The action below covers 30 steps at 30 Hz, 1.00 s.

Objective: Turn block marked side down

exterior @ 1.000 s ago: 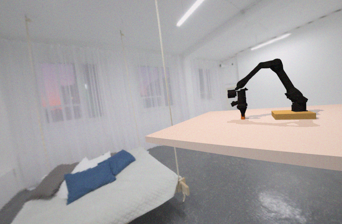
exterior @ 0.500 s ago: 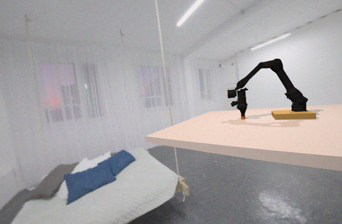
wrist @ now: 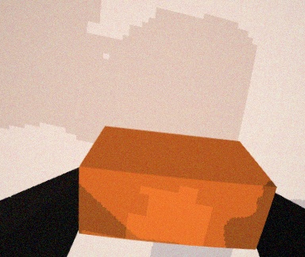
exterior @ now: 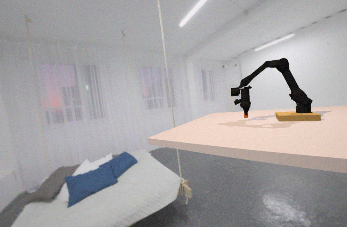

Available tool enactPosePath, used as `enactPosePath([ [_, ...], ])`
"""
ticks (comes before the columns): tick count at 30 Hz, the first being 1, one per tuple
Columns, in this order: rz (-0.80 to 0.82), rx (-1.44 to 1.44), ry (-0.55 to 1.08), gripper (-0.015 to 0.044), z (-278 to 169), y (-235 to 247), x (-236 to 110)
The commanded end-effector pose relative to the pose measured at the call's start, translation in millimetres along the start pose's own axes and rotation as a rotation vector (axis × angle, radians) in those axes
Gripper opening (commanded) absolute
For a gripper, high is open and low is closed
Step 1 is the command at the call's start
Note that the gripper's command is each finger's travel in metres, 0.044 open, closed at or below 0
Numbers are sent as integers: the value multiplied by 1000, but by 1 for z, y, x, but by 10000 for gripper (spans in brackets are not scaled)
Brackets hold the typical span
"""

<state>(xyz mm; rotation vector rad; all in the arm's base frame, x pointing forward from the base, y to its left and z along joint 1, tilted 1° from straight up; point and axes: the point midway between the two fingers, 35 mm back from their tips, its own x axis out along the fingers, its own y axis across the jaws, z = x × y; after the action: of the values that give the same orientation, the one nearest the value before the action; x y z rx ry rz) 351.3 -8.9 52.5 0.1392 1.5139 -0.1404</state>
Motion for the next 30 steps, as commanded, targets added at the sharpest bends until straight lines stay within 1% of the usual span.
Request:
enactPosePath([
  [1, -3, -10, -58, 0, 1, 0, 1],
  [15, -6, -14, -275, 0, 1, 1, 9],
  [30, -2, -7, -506, 0, -5, 0, 10],
])
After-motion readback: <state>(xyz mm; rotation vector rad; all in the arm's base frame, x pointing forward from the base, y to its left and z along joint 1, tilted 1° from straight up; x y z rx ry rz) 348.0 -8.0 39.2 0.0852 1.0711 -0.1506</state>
